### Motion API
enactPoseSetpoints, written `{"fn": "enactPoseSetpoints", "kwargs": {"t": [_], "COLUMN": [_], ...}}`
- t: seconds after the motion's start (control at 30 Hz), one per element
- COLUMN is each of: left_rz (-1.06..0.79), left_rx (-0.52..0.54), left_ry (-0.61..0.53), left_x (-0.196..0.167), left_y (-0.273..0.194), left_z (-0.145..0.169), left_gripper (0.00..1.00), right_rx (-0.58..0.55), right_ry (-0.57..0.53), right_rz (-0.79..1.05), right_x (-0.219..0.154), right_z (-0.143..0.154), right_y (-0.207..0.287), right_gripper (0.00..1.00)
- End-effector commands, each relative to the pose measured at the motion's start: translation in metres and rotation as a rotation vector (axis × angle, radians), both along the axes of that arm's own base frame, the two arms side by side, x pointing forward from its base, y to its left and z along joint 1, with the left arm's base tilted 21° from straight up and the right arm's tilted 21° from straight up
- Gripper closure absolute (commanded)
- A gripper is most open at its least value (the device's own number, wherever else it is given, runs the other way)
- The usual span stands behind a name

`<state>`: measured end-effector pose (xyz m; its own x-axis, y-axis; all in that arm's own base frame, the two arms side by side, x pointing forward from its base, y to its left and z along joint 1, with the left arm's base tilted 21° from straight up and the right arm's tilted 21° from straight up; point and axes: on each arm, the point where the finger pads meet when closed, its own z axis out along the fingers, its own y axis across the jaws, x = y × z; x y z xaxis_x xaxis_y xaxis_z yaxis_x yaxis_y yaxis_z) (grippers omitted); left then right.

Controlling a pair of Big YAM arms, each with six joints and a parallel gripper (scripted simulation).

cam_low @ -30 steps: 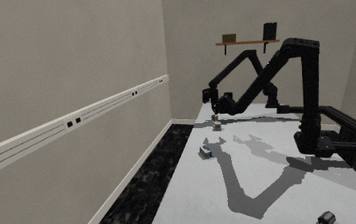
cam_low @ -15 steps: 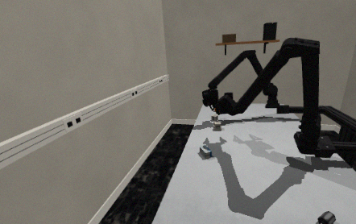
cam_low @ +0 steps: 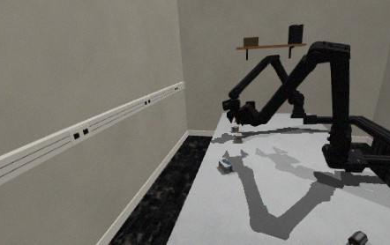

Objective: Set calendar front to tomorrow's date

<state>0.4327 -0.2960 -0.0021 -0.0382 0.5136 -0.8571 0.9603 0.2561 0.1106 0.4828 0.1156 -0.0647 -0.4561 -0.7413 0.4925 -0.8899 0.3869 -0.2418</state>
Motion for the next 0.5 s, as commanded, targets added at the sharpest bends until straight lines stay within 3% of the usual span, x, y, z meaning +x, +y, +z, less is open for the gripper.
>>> {"fn": "enactPoseSetpoints", "kwargs": {"t": [0.0, 0.47], "left_rz": [-0.008, -0.008], "left_rx": [-0.014, -0.014], "left_ry": [-0.034, -0.034], "left_x": [0.0074, 0.0074], "left_y": [-0.0063, -0.0063], "left_z": [0.0134, 0.0134], "left_gripper": [0.0, 0.0], "right_rx": [-0.006, -0.053], "right_ry": [0.152, 0.336], "right_rz": [0.302, 0.666], "right_x": [-0.0015, -0.0046], "right_z": [-0.0085, -0.0113], "right_y": [0.0159, 0.0246], "right_gripper": [0.0, 0.0]}}
